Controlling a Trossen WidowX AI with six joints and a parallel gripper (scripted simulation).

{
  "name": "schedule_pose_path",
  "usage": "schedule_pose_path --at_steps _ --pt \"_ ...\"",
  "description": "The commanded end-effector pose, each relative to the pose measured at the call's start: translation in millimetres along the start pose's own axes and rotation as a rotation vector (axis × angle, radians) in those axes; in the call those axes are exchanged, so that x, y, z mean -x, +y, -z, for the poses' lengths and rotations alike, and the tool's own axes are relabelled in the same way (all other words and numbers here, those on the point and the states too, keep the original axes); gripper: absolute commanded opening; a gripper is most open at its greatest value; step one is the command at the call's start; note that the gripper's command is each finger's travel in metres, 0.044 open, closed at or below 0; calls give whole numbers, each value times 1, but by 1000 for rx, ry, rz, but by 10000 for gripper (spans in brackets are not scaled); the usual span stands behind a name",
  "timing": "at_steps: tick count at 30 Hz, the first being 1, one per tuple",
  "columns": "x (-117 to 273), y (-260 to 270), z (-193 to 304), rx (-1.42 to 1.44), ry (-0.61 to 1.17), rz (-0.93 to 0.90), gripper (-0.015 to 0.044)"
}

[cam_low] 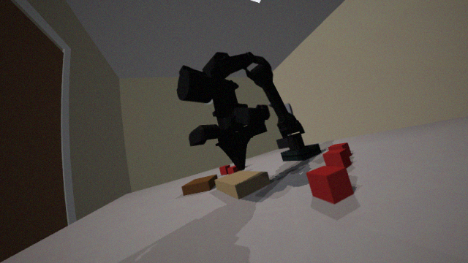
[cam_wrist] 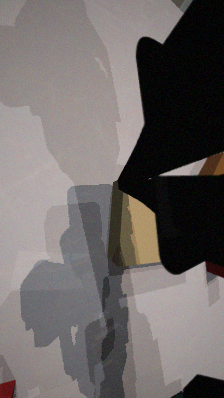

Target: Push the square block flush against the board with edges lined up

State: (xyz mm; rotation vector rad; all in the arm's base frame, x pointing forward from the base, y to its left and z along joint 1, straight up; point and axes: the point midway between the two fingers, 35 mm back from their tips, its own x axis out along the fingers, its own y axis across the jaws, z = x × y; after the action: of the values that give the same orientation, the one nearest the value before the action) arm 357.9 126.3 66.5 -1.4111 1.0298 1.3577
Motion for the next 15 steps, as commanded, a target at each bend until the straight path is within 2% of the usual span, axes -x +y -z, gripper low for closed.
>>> schedule_pose_path --at_steps 1,9,15 --pt "2 2 0 1 -1 -12 0" --pt "-52 -6 -10 -201 0 -11 0" --pt "-53 -6 -9 -206 0 -11 0"
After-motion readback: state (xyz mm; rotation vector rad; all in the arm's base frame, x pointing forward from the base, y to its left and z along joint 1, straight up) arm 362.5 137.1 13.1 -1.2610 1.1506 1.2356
